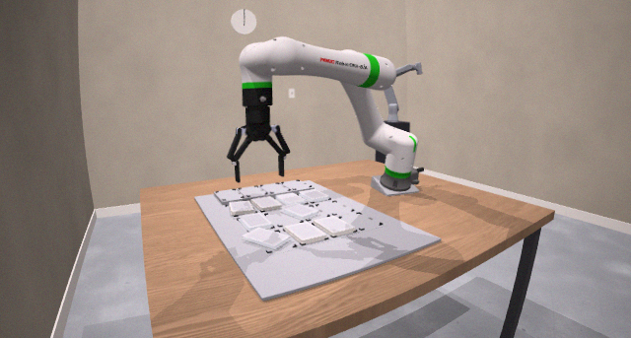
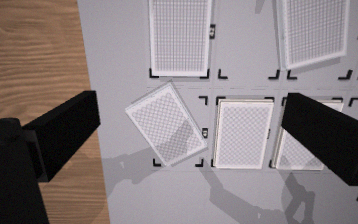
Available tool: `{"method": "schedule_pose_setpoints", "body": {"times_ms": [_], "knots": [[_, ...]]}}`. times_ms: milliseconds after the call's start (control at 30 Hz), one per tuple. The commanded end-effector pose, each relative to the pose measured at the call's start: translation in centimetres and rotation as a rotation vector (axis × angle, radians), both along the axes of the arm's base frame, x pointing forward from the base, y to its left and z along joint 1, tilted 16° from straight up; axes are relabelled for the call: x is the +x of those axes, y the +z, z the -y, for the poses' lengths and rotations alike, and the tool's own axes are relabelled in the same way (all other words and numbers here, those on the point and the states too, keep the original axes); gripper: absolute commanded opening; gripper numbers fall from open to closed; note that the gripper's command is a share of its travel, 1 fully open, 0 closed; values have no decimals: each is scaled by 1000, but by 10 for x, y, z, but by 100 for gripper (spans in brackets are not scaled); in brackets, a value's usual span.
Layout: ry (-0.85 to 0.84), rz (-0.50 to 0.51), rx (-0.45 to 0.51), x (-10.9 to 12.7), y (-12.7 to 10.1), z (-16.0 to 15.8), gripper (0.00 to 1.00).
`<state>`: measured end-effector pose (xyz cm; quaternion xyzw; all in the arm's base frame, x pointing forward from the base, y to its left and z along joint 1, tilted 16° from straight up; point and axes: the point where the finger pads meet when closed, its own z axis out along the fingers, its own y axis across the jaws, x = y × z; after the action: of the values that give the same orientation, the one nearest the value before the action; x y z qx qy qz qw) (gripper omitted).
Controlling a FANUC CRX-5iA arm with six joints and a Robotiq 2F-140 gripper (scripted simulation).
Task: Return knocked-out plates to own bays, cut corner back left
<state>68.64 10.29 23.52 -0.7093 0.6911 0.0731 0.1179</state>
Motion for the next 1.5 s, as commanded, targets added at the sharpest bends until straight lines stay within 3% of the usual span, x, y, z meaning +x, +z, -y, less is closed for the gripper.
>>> {"method": "schedule_pose_setpoints", "body": {"times_ms": [0, 300, 1467], "knots": [[-1, 2, 0, 0, 4, -8, 100], [-1, 2, 0, -1, 13, -43, 100], [-1, 2, 0, -1, 13, -42, 100]]}}
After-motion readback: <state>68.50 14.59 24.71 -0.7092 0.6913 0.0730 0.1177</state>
